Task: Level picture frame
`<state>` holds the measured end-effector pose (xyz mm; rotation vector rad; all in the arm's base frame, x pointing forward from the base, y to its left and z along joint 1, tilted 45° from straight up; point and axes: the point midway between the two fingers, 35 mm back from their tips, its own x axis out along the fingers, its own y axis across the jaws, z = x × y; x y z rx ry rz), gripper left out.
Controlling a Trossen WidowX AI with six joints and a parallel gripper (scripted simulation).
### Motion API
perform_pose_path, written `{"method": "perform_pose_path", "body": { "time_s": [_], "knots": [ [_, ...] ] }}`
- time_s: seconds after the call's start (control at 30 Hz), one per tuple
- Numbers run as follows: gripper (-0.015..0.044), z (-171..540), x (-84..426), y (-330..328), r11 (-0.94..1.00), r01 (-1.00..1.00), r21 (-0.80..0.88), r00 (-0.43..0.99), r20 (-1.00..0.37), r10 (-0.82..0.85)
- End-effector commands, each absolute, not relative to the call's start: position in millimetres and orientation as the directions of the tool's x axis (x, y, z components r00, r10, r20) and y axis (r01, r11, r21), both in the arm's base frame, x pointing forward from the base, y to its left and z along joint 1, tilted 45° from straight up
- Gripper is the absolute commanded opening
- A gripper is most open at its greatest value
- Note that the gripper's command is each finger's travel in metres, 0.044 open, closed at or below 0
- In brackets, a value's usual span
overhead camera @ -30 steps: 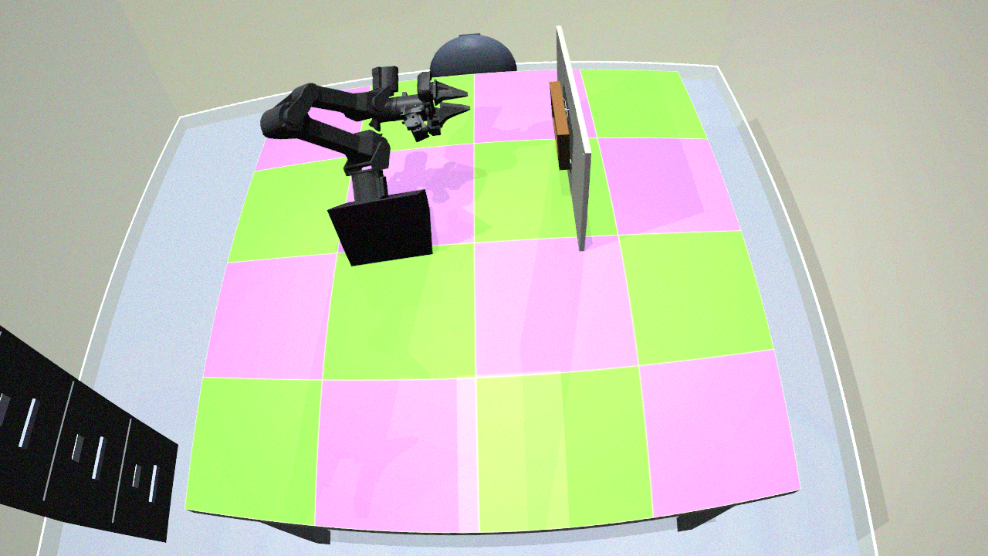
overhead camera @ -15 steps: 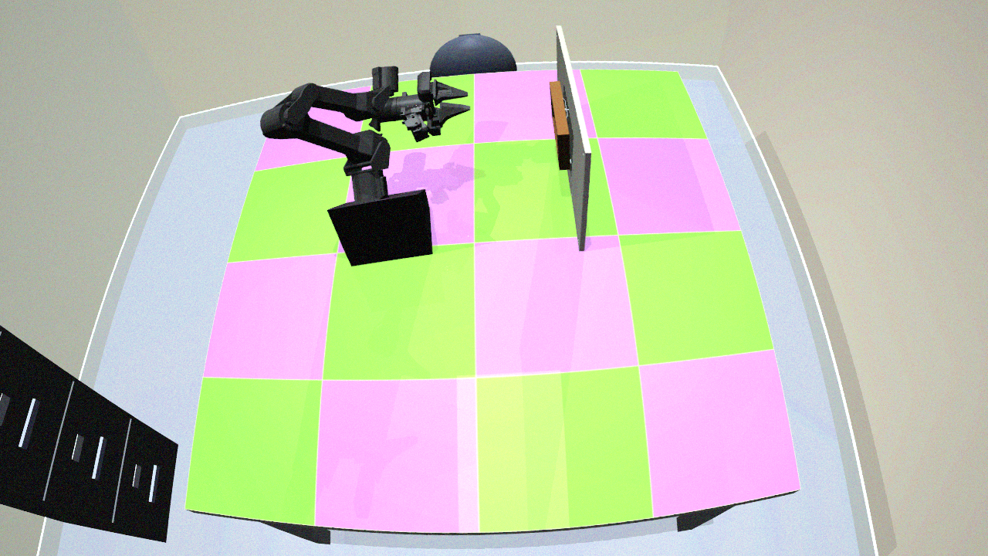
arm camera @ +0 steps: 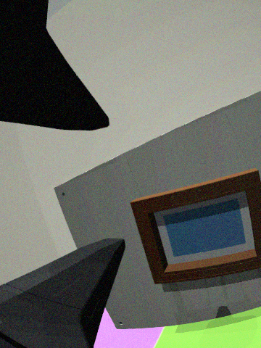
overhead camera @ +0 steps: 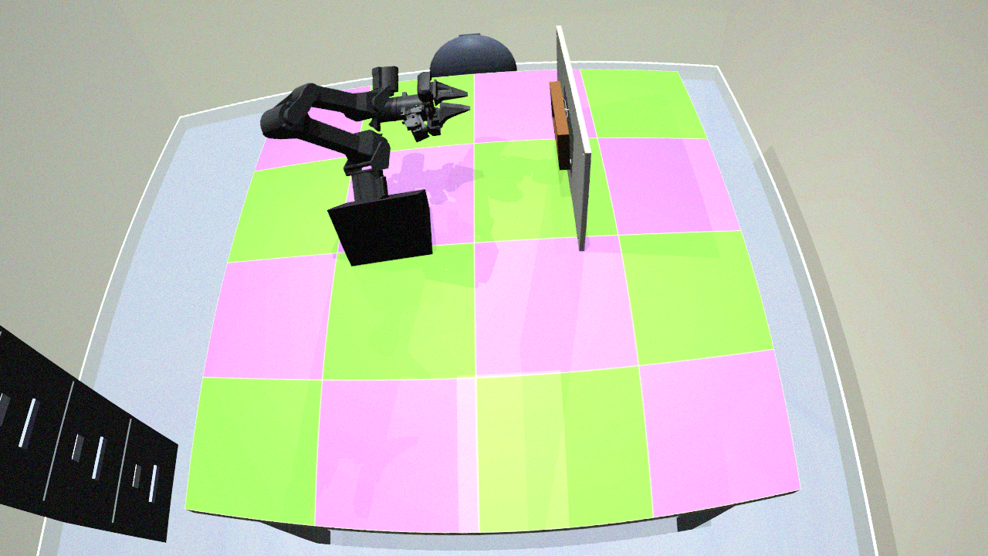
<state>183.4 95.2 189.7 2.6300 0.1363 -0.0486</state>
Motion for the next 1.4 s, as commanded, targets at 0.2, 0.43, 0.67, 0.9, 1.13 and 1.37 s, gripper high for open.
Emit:
{"method": "perform_pose_path", "body": {
  "time_s": [0.2,0.43,0.67,0.9,1.13,1.37],
  "knots": [
    [0.026,189,183,94,-0.871,0.102,0.481,0.995,-0.06,0.084],
    [0.026,189,186,98,-0.866,0.106,0.489,0.994,-0.06,0.088],
    [0.026,182,215,120,-0.834,0.106,0.541,0.994,-0.062,0.086],
    [0.026,165,249,130,-0.797,0.102,0.595,0.995,-0.057,0.084],
    [0.026,160,256,131,-0.789,0.1,0.606,0.995,-0.056,0.083],
    [0.026,160,256,131,-0.789,0.1,0.606,0.995,-0.056,0.083]
  ]
}}
